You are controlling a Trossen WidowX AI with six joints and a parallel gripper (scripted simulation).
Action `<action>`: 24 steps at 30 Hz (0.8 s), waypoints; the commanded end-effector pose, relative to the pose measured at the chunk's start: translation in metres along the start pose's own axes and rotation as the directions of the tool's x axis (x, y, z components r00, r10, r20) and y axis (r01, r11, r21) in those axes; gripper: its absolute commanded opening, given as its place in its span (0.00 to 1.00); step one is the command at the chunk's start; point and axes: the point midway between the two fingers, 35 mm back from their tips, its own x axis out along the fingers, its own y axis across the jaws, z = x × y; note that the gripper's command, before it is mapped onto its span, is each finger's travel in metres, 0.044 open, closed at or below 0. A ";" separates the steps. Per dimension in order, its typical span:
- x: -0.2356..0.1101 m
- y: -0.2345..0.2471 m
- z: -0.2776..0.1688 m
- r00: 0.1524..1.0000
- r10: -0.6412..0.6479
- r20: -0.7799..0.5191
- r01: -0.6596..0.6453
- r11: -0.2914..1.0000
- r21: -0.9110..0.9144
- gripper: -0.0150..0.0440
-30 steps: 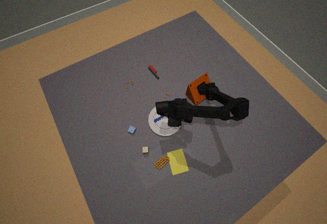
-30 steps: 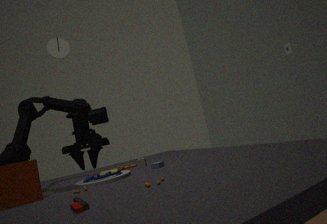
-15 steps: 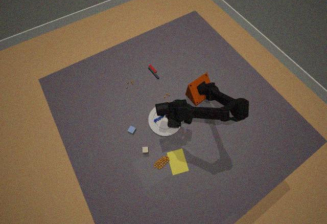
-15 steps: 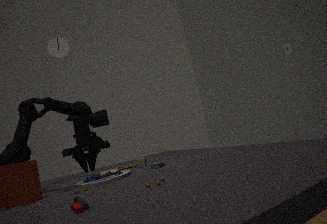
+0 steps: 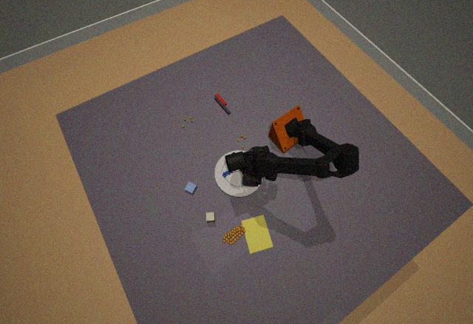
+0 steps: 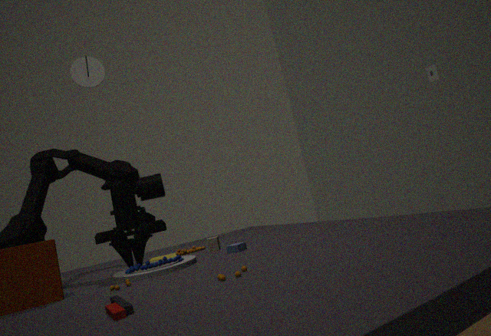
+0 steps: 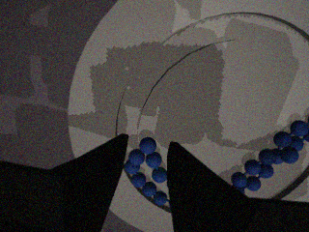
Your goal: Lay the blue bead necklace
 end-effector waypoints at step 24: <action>0.000 0.000 0.000 1.000 0.000 0.000 0.000 1.000 0.000 0.25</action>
